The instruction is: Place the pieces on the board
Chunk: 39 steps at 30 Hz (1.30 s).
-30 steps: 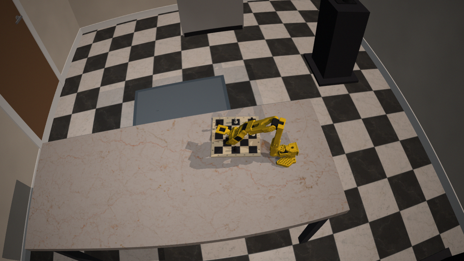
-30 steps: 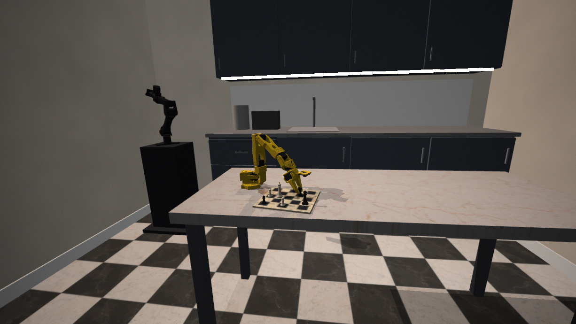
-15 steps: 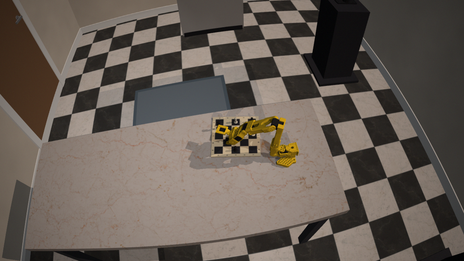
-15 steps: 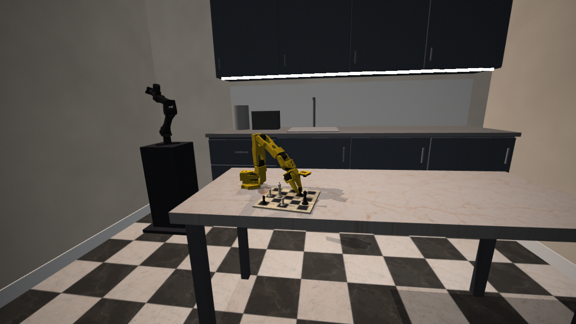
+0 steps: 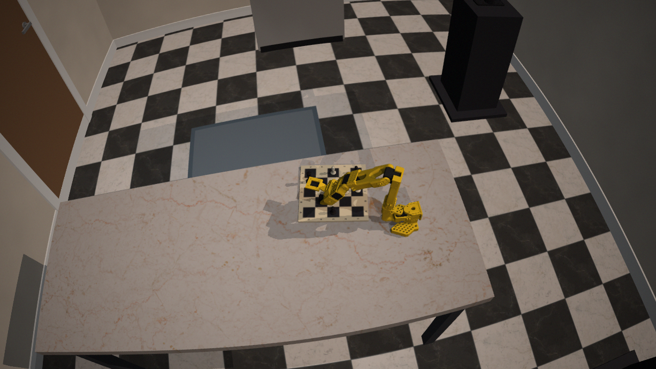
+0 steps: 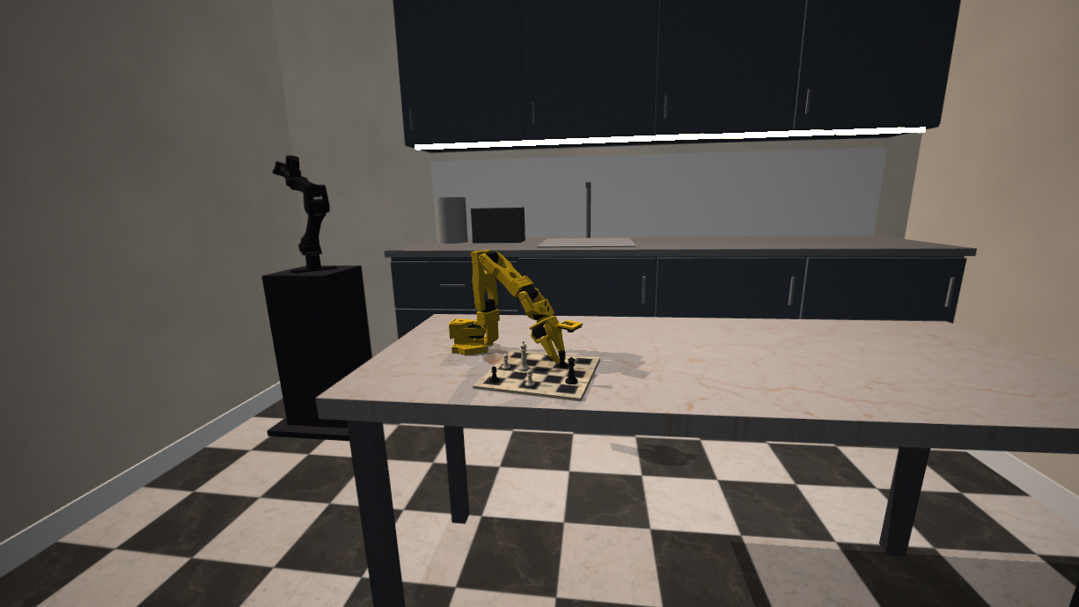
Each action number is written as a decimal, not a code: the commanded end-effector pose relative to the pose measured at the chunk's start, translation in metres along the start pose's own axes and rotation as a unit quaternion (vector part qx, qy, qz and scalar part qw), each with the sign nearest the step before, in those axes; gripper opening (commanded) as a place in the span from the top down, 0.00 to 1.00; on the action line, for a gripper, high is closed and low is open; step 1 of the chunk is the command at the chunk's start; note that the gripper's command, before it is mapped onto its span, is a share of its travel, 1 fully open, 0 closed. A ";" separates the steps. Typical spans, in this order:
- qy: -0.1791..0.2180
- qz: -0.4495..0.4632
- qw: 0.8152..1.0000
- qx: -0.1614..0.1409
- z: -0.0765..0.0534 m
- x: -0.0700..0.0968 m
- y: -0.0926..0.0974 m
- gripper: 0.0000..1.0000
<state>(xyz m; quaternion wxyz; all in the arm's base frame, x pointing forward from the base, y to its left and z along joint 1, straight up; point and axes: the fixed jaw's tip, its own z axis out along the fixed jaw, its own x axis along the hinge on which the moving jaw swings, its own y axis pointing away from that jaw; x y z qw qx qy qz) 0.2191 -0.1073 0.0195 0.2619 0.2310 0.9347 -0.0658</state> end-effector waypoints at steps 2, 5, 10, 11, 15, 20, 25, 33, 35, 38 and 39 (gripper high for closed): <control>-0.001 0.005 1.000 0.001 -0.005 -0.003 -0.001 0.88; -0.001 0.005 1.000 0.001 -0.009 -0.005 -0.001 0.88; -0.001 0.005 1.000 0.001 -0.015 -0.009 -0.001 0.88; -0.001 0.005 1.000 0.001 -0.017 -0.010 -0.001 0.88; -0.001 0.005 1.000 0.001 -0.026 -0.015 -0.001 0.88; -0.001 0.005 1.000 0.001 -0.037 -0.022 -0.001 0.88; -0.001 0.005 1.000 0.001 -0.046 -0.027 -0.001 0.88; -0.002 0.005 1.000 0.001 -0.057 -0.033 -0.001 0.88; -0.002 0.005 1.000 0.001 -0.059 -0.034 -0.001 0.88; -0.002 0.005 1.000 0.001 -0.060 -0.035 -0.001 0.88; -0.002 0.005 1.000 0.001 -0.061 -0.035 -0.001 0.88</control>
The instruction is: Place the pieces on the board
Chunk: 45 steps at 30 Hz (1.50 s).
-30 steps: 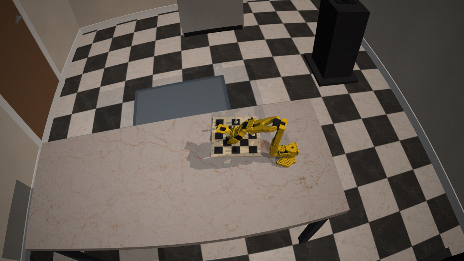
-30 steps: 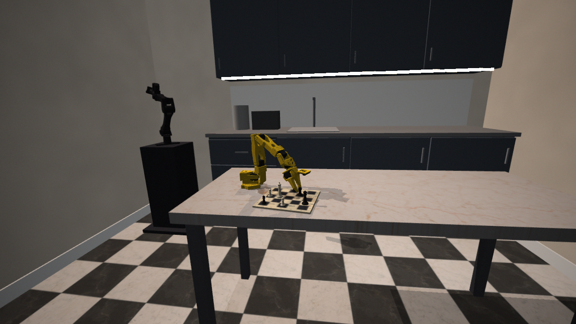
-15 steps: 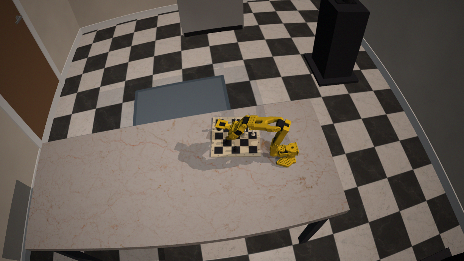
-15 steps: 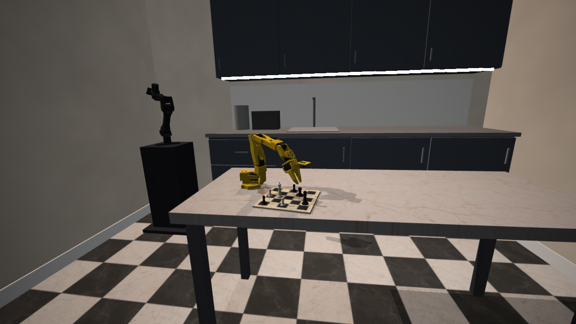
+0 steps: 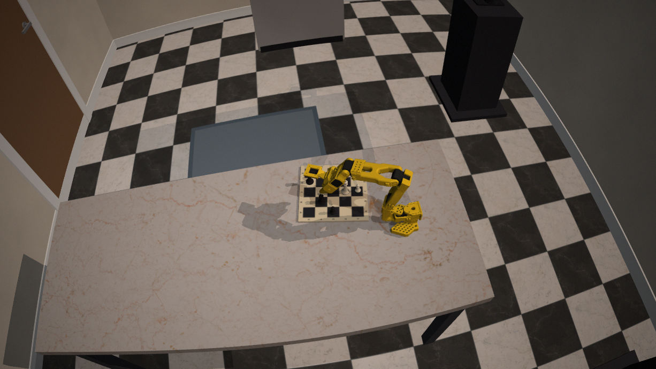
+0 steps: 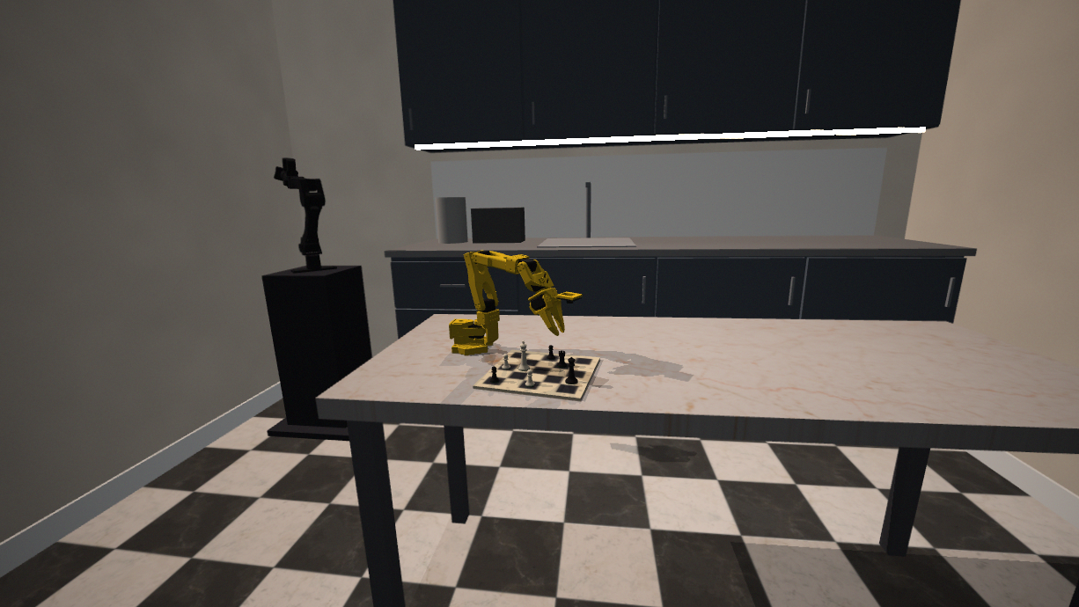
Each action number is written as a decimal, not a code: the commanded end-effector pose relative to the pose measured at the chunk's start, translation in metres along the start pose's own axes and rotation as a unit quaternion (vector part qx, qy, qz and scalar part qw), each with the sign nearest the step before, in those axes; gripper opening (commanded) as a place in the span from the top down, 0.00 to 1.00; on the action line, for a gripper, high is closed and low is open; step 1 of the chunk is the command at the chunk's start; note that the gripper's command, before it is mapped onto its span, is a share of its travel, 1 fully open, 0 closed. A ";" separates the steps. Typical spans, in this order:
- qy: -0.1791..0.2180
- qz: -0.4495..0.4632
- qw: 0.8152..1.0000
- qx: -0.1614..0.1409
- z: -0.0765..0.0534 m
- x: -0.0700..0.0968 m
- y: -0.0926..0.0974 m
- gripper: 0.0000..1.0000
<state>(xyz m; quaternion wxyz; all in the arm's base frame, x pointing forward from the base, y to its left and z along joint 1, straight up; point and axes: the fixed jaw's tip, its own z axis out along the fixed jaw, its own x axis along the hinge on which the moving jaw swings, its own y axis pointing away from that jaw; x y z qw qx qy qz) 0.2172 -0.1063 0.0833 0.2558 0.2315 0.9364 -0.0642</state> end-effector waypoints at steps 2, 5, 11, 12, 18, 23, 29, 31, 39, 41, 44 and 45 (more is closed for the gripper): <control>-0.008 0.005 1.000 0.000 -0.005 -0.004 -0.001 0.88; -0.008 0.005 1.000 0.000 -0.005 -0.004 -0.001 0.88; -0.007 0.000 1.000 -0.002 -0.005 -0.004 0.002 0.88; -0.006 -0.003 1.000 -0.004 -0.006 -0.003 0.004 0.88; 0.004 -0.049 0.998 -0.030 -0.009 0.001 0.028 0.86; 0.013 -0.091 0.994 -0.052 -0.013 0.006 0.049 0.84; 0.037 -0.203 0.972 -0.108 -0.029 0.029 0.100 0.78; 0.045 -0.247 0.960 -0.128 -0.037 0.040 0.118 0.76; 0.068 -0.377 0.906 -0.182 -0.065 0.081 0.159 0.70; 0.075 -0.416 0.885 -0.196 -0.075 0.096 0.169 0.68; 0.082 -0.468 0.853 -0.214 -0.089 0.116 0.178 0.65; 0.084 -0.484 0.843 -0.219 -0.093 0.122 0.181 0.65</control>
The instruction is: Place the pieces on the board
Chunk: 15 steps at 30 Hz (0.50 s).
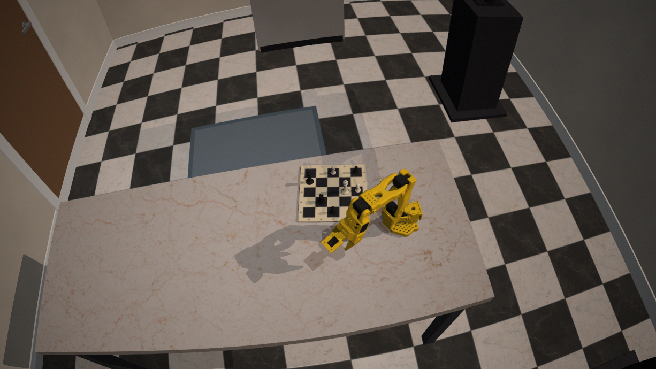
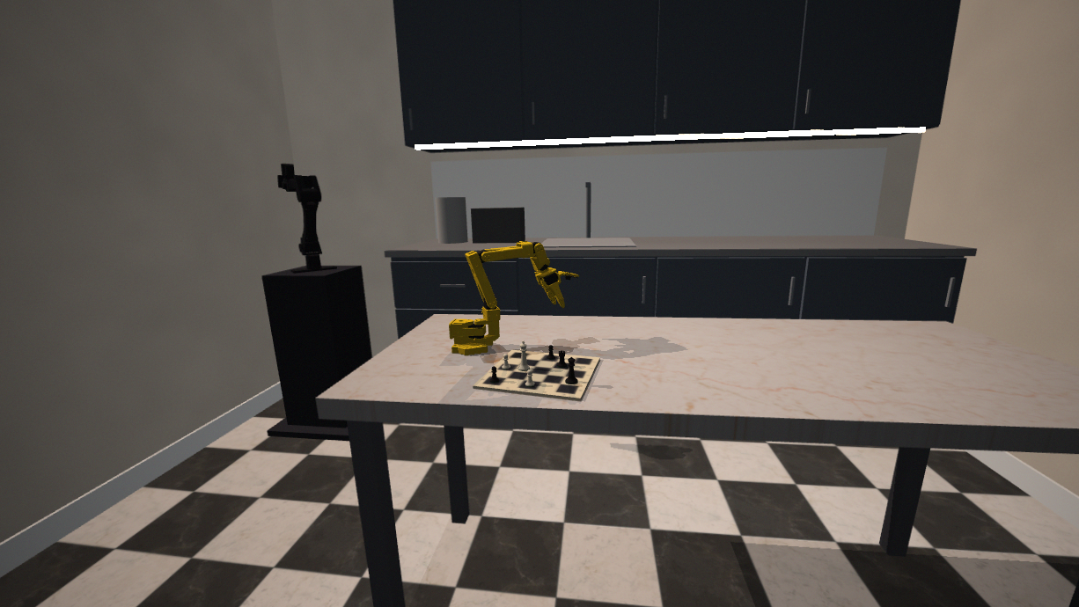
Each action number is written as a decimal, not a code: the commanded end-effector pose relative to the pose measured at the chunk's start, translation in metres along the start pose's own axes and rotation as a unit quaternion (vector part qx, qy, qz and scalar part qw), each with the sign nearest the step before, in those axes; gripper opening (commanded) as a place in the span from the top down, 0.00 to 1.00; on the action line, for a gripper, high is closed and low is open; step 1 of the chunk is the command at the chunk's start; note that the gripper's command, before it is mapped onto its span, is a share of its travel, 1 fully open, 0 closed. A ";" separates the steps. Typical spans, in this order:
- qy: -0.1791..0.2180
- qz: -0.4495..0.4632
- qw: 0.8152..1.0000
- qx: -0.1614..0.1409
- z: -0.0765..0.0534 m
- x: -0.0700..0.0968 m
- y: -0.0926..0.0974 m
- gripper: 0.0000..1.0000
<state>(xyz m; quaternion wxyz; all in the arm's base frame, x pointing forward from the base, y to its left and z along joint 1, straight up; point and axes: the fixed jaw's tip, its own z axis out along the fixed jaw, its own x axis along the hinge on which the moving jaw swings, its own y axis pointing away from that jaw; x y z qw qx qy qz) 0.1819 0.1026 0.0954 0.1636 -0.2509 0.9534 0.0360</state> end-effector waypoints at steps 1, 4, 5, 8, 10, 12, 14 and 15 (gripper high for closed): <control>0.007 -0.073 0.997 -0.027 -0.008 0.002 0.033 0.64; 0.014 -0.114 0.993 -0.039 -0.011 0.008 0.049 0.62; 0.016 -0.124 0.991 -0.043 -0.012 0.010 0.053 0.62; 0.021 -0.147 0.988 -0.049 -0.014 0.013 0.062 0.61; 0.021 -0.147 0.988 -0.049 -0.014 0.013 0.062 0.61; 0.022 -0.156 0.986 -0.052 -0.015 0.015 0.065 0.60; 0.023 -0.160 0.985 -0.053 -0.015 0.016 0.067 0.60; 0.023 -0.161 0.985 -0.053 -0.015 0.016 0.067 0.60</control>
